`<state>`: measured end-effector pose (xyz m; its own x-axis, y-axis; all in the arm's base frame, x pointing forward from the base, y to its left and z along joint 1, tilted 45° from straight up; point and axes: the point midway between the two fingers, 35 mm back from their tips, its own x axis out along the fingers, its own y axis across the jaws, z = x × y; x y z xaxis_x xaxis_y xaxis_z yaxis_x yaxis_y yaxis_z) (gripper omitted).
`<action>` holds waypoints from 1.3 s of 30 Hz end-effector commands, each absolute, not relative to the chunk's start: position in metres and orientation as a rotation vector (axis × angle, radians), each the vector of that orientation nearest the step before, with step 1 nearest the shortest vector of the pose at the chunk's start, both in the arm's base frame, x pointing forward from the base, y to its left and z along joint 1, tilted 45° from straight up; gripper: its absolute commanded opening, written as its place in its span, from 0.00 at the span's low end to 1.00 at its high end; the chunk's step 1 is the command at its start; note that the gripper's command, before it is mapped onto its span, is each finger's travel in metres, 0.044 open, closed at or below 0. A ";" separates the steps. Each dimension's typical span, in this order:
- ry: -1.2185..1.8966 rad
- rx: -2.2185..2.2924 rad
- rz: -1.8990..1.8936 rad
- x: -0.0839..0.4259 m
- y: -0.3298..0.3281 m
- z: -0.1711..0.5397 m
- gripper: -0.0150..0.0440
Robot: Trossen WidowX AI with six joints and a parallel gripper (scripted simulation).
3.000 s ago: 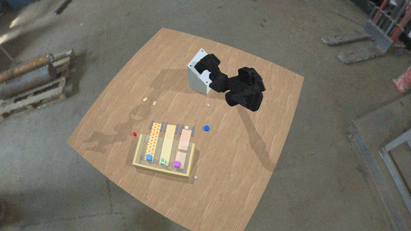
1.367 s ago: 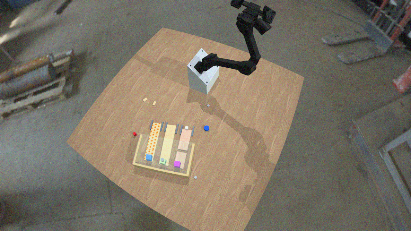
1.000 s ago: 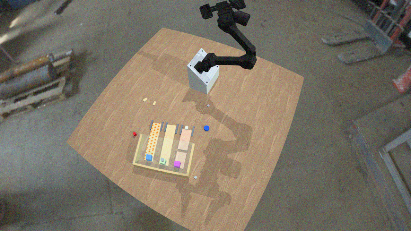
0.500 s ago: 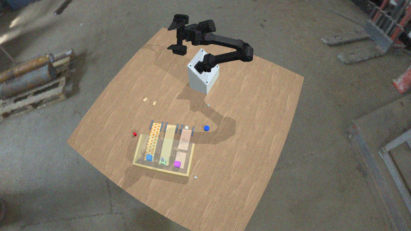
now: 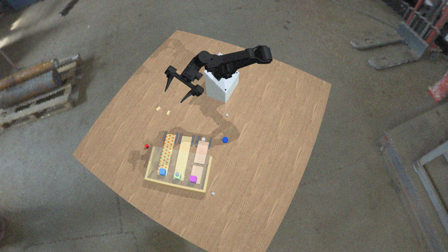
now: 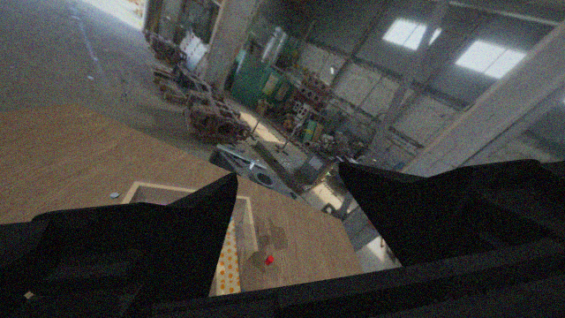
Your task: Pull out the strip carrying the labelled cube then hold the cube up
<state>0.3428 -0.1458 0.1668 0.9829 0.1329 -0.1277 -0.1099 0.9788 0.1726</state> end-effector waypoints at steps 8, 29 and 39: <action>0.559 0.708 0.332 0.311 -0.013 0.053 0.93; 0.568 0.716 0.334 0.309 -0.010 0.052 0.93; 0.765 0.618 0.402 0.343 -0.005 0.023 0.62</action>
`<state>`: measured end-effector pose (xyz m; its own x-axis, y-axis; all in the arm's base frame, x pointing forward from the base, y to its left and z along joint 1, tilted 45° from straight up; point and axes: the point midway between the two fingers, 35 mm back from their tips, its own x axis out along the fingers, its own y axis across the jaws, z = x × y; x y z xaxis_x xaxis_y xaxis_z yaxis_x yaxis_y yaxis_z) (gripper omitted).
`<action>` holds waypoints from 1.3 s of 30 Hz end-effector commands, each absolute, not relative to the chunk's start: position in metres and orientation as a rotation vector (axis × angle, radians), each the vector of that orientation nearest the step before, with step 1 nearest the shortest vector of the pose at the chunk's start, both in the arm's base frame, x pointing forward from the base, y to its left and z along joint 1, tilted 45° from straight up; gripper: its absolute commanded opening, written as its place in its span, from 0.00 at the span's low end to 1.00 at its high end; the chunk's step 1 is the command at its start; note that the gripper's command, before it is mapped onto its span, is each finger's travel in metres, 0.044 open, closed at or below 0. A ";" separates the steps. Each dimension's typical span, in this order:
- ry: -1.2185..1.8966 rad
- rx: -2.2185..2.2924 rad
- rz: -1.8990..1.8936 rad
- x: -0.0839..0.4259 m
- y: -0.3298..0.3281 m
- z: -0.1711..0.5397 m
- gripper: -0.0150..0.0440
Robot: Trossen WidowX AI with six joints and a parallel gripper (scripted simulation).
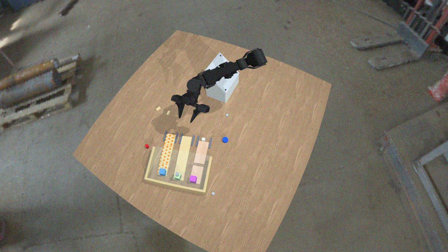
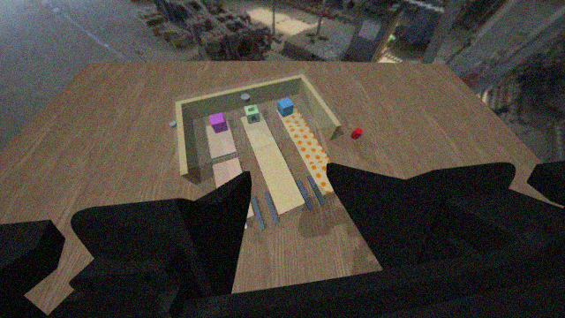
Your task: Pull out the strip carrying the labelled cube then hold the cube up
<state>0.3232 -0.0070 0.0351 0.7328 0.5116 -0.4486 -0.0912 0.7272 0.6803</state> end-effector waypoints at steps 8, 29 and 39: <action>1.044 0.464 0.573 0.373 0.016 -0.014 0.26; 1.336 0.300 0.878 0.371 0.058 -0.036 0.25; 1.336 0.300 0.878 0.372 0.060 -0.039 0.25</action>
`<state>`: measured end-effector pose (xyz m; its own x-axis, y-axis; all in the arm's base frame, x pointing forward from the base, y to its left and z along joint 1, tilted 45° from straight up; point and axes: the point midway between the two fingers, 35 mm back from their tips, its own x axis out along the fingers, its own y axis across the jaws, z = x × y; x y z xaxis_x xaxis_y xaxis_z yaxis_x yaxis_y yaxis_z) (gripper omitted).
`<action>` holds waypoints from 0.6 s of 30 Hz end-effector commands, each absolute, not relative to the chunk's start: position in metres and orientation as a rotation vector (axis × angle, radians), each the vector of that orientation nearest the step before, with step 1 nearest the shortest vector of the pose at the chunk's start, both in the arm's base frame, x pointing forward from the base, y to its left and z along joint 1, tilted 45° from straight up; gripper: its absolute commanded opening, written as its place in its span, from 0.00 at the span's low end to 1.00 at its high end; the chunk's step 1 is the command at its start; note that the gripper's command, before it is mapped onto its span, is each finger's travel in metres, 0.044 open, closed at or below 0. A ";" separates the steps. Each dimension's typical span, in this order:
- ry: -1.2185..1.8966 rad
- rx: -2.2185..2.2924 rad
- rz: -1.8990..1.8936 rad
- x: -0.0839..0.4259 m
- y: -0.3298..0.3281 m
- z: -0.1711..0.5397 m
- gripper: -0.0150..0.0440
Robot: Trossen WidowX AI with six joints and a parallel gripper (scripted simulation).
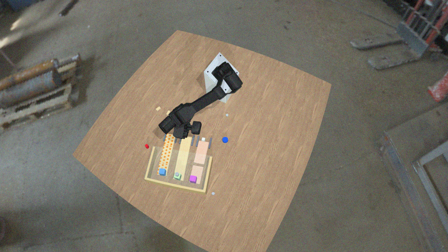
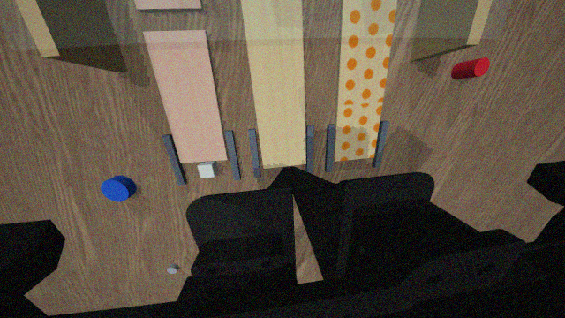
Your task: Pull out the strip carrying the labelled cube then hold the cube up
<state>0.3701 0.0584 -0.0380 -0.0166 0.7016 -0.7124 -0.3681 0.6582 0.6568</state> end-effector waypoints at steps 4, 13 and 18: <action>1.336 0.299 0.877 0.373 0.065 -0.044 0.25; 1.336 0.299 0.877 0.373 0.075 -0.055 0.25; 1.336 0.300 0.877 0.373 0.081 -0.061 0.25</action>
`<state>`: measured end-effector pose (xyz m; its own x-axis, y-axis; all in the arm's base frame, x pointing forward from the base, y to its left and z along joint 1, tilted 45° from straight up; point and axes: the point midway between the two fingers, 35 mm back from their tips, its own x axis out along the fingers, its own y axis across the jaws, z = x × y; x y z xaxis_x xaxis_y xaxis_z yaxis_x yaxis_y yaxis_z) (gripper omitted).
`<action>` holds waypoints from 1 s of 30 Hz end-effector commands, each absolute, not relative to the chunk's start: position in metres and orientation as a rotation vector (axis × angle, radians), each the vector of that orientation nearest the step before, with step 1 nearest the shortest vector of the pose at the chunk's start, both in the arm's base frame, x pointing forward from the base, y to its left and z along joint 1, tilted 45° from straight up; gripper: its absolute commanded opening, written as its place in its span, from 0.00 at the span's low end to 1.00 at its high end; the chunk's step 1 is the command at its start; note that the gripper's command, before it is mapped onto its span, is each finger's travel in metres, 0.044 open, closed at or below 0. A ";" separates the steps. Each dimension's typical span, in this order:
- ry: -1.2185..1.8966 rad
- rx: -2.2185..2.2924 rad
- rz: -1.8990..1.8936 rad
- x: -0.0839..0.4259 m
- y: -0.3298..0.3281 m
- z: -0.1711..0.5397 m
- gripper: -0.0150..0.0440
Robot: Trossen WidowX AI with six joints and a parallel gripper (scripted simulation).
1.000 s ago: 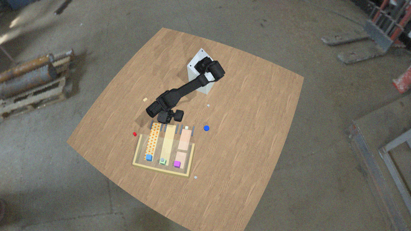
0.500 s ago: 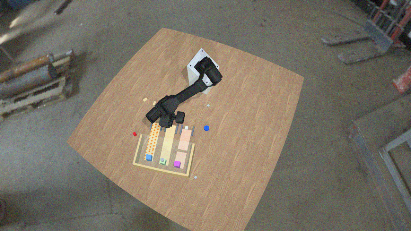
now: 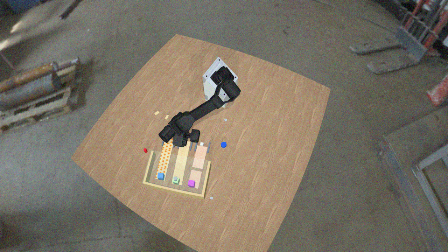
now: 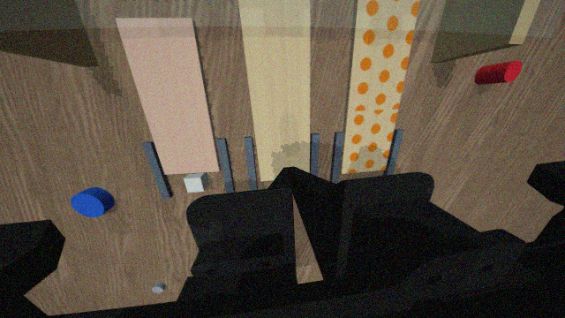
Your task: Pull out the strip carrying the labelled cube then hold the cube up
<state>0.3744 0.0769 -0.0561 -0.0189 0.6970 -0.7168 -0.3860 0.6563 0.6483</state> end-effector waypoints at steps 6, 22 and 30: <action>1.336 0.300 0.878 0.373 0.087 -0.068 0.25; 1.335 0.302 0.880 0.373 0.105 -0.086 0.25; 1.335 0.302 0.880 0.373 0.106 -0.087 0.25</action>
<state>0.3726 0.1057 -0.0866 -0.0214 0.6985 -0.7153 -0.3841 0.6548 0.6509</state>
